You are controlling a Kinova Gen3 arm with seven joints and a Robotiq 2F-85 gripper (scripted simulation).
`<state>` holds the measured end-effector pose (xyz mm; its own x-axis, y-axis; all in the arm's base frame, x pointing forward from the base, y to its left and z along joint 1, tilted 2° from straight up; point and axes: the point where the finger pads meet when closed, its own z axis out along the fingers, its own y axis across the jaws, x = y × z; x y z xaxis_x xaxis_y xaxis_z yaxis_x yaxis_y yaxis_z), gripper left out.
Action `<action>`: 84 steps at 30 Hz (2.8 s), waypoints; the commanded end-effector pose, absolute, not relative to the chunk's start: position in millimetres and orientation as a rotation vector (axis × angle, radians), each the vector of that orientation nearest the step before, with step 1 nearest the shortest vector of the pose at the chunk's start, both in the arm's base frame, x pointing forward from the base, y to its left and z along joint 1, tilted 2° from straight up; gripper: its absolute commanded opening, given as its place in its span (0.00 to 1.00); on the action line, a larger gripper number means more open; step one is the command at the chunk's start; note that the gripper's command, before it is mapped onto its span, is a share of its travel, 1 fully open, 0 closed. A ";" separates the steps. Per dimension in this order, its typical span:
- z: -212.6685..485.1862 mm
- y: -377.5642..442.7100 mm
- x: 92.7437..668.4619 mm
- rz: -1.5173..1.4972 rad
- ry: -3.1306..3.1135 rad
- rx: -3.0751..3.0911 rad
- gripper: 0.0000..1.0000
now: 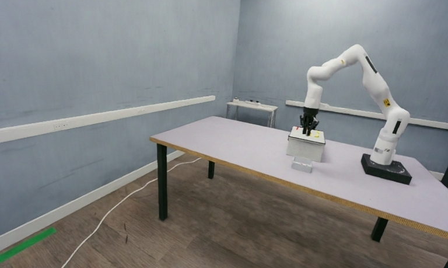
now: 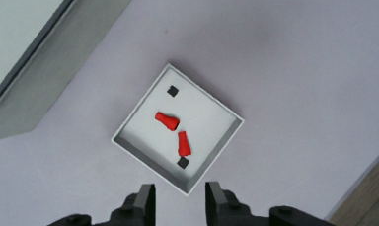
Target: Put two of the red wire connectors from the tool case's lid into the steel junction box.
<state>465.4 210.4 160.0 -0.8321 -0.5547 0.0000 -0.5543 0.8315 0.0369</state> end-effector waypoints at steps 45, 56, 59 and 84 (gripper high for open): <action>191.2 209.4 466.5 -0.055 -2.999 0.907 0.37; 191.2 209.4 466.5 -0.055 -2.999 0.907 0.37; 191.2 209.4 466.5 -0.055 -2.999 0.907 0.37; 191.2 209.4 466.5 -0.055 -2.999 0.907 0.37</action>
<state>466.2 209.3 190.3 -0.8323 -0.5543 -0.0005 -0.5540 0.8318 0.0364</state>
